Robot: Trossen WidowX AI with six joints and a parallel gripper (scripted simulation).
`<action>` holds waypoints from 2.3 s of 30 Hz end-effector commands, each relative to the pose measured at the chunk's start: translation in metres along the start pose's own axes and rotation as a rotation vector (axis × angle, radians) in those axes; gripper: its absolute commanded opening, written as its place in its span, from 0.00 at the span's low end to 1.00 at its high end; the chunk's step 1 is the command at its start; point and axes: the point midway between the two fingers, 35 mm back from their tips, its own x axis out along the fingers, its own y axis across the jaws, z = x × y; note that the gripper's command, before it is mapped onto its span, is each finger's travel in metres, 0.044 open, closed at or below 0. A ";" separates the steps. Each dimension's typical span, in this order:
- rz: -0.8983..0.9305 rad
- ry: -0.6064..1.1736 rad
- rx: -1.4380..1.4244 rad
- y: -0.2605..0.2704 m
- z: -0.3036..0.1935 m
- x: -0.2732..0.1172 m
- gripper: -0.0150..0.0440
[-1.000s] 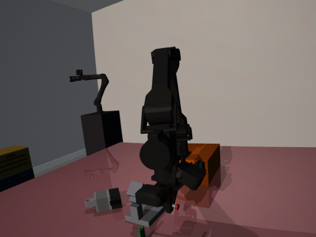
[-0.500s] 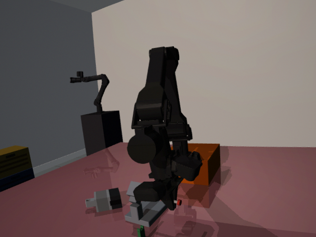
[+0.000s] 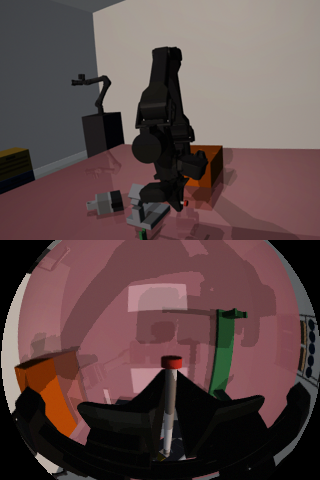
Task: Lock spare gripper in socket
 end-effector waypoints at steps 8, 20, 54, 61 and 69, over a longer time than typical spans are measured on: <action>-0.001 -0.005 0.007 -0.001 0.009 -0.001 0.25; 0.000 -0.003 0.009 -0.002 0.019 0.001 0.25; 0.018 0.002 0.017 -0.003 0.050 0.002 0.25; 0.023 0.003 0.018 -0.003 0.056 0.002 0.25; 0.028 0.004 0.020 -0.003 0.063 0.001 0.25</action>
